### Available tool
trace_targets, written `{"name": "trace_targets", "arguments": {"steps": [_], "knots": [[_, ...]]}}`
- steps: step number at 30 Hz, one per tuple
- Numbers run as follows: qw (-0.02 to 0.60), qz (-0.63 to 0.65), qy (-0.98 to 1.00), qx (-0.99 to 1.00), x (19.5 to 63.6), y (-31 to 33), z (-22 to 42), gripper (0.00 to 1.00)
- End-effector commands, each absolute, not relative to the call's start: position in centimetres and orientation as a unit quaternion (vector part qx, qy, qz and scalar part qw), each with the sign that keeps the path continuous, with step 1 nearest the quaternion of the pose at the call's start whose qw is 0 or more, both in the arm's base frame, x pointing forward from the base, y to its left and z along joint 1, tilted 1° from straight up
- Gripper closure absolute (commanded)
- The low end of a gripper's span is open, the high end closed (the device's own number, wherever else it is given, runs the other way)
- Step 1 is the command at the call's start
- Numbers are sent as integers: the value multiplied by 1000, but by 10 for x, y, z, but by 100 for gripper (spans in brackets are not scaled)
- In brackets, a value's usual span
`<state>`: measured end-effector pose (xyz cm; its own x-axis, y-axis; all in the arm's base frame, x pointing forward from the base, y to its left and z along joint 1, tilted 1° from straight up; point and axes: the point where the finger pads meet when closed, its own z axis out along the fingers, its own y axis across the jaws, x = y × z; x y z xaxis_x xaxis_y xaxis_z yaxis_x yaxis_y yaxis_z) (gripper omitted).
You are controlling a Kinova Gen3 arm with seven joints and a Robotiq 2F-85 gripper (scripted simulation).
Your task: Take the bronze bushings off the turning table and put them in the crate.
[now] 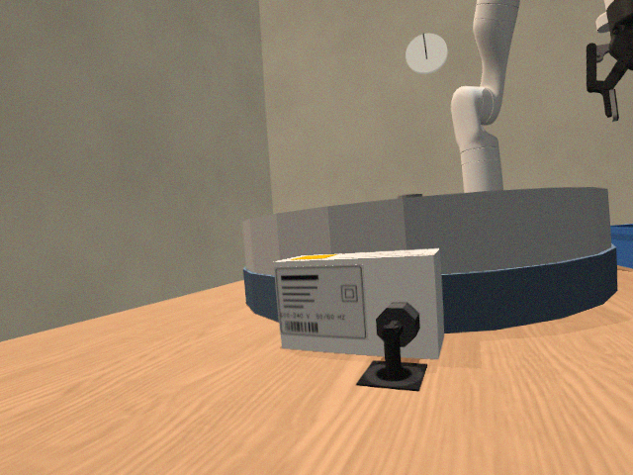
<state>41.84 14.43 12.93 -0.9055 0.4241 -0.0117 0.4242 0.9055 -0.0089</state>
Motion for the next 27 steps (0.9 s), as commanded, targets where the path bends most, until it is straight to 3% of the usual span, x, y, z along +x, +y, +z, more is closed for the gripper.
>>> {"name": "trace_targets", "arguments": {"steps": [1, 27], "knots": [[6, -3, 980, 197, 421, 142, 132, 0], [6, -4, 997, 73, 422, 143, 135, 0]]}}
